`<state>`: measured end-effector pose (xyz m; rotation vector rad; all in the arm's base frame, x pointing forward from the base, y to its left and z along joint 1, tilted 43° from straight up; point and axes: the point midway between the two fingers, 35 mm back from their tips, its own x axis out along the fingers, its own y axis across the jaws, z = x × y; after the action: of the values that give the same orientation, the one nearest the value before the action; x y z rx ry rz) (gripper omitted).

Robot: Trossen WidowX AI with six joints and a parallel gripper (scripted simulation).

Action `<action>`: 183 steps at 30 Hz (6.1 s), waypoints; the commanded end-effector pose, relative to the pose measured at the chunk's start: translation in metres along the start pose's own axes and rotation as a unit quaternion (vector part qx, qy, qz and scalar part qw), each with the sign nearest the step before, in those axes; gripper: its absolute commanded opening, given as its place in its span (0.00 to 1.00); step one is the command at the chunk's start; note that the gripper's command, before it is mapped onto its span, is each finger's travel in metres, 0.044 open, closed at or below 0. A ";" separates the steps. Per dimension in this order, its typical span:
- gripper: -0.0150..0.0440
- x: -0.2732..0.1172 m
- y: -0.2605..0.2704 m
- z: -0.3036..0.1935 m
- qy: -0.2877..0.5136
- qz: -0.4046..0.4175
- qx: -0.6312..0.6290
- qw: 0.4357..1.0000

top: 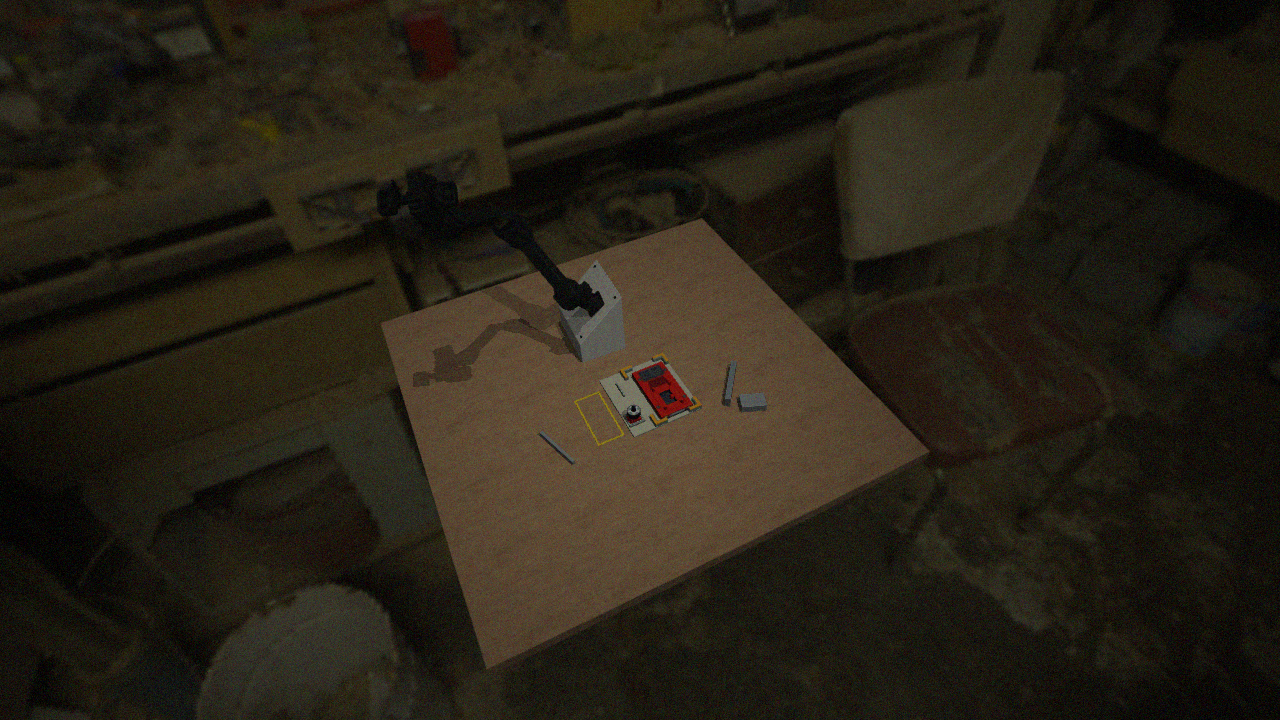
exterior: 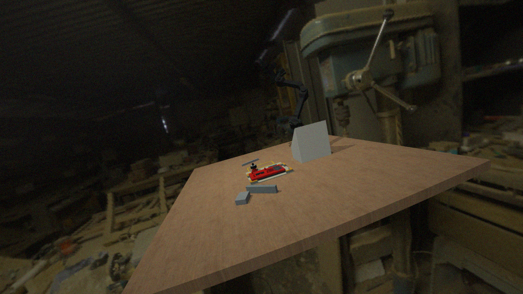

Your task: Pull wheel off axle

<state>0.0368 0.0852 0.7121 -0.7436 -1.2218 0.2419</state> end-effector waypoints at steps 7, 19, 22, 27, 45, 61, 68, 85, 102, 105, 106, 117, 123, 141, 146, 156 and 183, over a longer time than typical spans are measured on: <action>0.76 0.007 0.019 -0.142 0.154 -0.036 0.151 0.976; 0.76 -0.032 0.107 -0.324 0.391 -0.063 0.295 0.870; 0.76 -0.051 0.137 -0.362 0.451 -0.065 0.316 0.832; 0.76 -0.091 0.193 -0.415 0.551 -0.063 0.337 0.761; 0.76 -0.300 0.386 -0.485 0.861 0.008 0.234 0.452; 0.76 -0.462 0.448 -0.426 0.961 0.151 -0.042 0.226; 0.76 -0.461 0.452 -0.433 0.961 0.151 -0.042 0.226; 0.63 -0.527 0.451 -0.461 0.963 0.150 -0.042 0.220; 0.25 -0.525 0.451 -0.460 0.963 0.150 -0.042 0.220; 0.25 -0.524 0.451 -0.460 0.963 0.150 -0.042 0.220; 0.25 -0.524 0.451 -0.460 0.963 0.150 -0.042 0.220; 0.25 -0.521 0.451 -0.458 0.963 0.150 -0.042 0.221; 0.25 -0.519 0.451 -0.458 0.963 0.150 -0.042 0.221; 0.25 -0.513 0.451 -0.455 0.962 0.150 -0.042 0.222; 0.25 -0.512 0.451 -0.454 0.962 0.150 -0.042 0.223; 0.25 -0.509 0.452 -0.453 0.962 0.150 -0.042 0.223; 0.25 -0.501 0.452 -0.449 0.962 0.150 -0.043 0.225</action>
<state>0.3667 -0.0274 -0.0213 -0.6710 1.4460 -0.4809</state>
